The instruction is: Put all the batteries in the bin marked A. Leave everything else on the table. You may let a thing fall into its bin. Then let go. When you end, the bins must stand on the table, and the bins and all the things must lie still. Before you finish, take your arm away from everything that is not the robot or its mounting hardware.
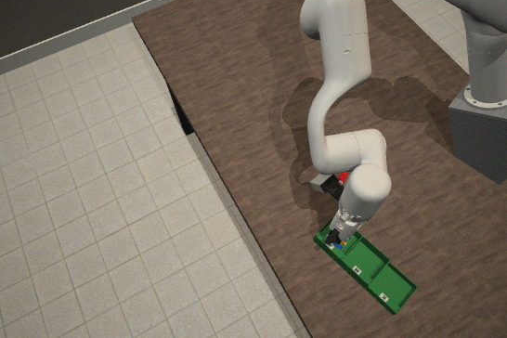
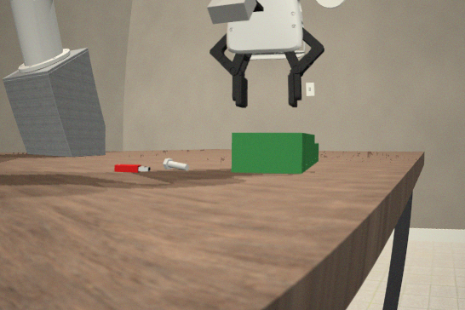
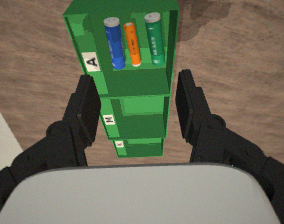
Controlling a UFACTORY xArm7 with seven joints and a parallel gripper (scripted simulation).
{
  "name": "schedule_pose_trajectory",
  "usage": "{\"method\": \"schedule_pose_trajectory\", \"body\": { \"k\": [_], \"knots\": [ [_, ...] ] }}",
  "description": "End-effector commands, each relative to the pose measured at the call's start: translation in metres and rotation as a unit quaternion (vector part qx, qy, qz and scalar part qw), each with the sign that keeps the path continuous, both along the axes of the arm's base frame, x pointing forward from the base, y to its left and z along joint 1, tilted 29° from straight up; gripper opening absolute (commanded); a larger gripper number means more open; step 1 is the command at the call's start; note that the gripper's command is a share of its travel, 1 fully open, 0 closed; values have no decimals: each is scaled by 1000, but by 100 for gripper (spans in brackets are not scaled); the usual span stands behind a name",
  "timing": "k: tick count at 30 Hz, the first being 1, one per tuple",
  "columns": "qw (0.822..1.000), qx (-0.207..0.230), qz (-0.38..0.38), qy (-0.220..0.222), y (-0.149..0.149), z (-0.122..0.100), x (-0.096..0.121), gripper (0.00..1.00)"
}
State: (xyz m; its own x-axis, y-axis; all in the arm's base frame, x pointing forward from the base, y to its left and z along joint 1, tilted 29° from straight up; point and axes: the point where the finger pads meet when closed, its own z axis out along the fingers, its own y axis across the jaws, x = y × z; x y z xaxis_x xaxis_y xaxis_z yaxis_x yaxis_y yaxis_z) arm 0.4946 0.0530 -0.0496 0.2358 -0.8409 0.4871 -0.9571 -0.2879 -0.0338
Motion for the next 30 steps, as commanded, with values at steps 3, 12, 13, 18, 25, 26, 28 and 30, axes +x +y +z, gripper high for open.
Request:
{"method": "schedule_pose_trajectory", "body": {
  "k": [3,12,13,18,25,26,28,30],
  "knots": [
    [1000,1,2,-2,10,16,-1,100],
    [1000,1,2,-2,26,47,-7,100],
    [1000,1,2,-2,28,51,-8,100],
    [1000,1,2,-2,37,68,-11,100],
    [1000,1,2,-2,46,85,-15,100],
    [1000,1,2,-2,48,89,-16,100],
    [1000,1,2,-2,52,96,-17,100],
    [1000,1,2,-3,55,103,-18,100]
  ]
}}
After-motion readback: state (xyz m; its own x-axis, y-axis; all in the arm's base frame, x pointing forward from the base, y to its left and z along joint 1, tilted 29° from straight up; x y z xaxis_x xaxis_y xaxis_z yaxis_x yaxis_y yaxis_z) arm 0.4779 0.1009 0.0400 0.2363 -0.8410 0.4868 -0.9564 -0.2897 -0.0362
